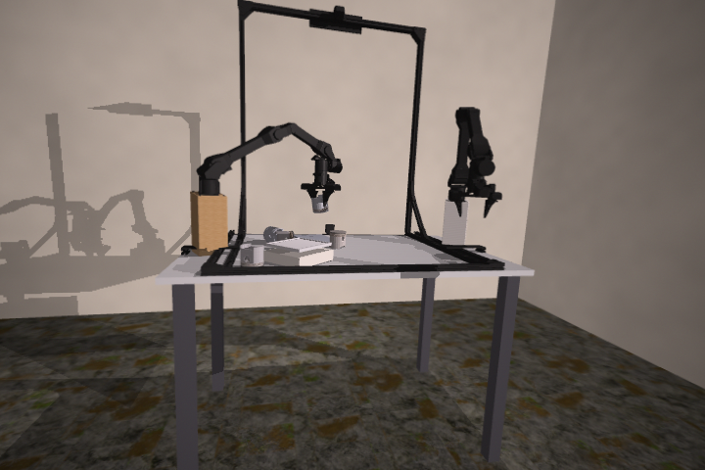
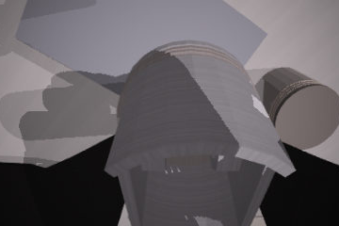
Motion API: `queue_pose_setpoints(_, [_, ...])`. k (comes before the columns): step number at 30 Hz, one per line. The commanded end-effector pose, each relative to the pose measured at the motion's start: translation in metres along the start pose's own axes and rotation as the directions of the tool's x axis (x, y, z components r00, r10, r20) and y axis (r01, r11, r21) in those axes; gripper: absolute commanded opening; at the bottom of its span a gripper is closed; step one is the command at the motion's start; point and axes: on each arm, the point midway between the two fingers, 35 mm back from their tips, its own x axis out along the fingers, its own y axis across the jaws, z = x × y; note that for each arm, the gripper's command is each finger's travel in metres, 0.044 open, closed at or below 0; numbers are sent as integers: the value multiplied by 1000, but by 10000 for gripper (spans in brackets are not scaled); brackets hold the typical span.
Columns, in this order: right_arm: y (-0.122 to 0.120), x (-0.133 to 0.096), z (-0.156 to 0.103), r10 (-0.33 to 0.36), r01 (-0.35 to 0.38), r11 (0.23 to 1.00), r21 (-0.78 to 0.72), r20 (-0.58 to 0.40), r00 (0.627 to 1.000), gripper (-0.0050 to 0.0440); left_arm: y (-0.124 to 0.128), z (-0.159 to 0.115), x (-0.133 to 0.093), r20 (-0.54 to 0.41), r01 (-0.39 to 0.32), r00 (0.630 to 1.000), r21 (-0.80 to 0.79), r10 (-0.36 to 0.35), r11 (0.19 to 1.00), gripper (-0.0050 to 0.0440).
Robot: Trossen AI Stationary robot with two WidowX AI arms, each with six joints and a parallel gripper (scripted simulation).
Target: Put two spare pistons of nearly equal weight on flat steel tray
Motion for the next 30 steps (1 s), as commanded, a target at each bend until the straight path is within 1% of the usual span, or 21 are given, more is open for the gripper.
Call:
queue_pose_setpoints(1, [0, -2, 2, -20, 19, 994, -106, -8, 1000, 158, 0, 0, 0, 0, 1, 1000, 1, -1, 1000, 440])
queue_pose_setpoints(4, [0, -2, 2, -32, 29, 983, -184, -17, 999, 158, 0, 0, 0, 0, 1, 1000, 1, -1, 1000, 440])
queue_pose_setpoints(6, [0, -2, 2, -32, 29, 983, -184, -17, 999, 158, 0, 0, 0, 0, 1, 1000, 1, -1, 1000, 440])
queue_pose_setpoints(13, [0, -2, 2, -63, 46, 932, -360, -35, 997, 158, 0, 0, 0, 0, 1, 1000, 1, -1, 1000, 440])
queue_pose_setpoints(21, [0, -2, 2, -101, 58, 835, -547, -48, 994, 158, 0, 0, 0, 0, 1, 1000, 1, -1, 1000, 440])
queue_pose_setpoints(23, [0, -2, 2, -101, 58, 835, -547, -48, 994, 158, 0, 0, 0, 0, 1, 1000, 1, -1, 1000, 440])
queue_pose_setpoints(30, [0, -2, 2, -136, 62, 720, -691, -53, 989, 158, 0, 0, 0, 0, 1, 1000, 1, -1, 1000, 440])
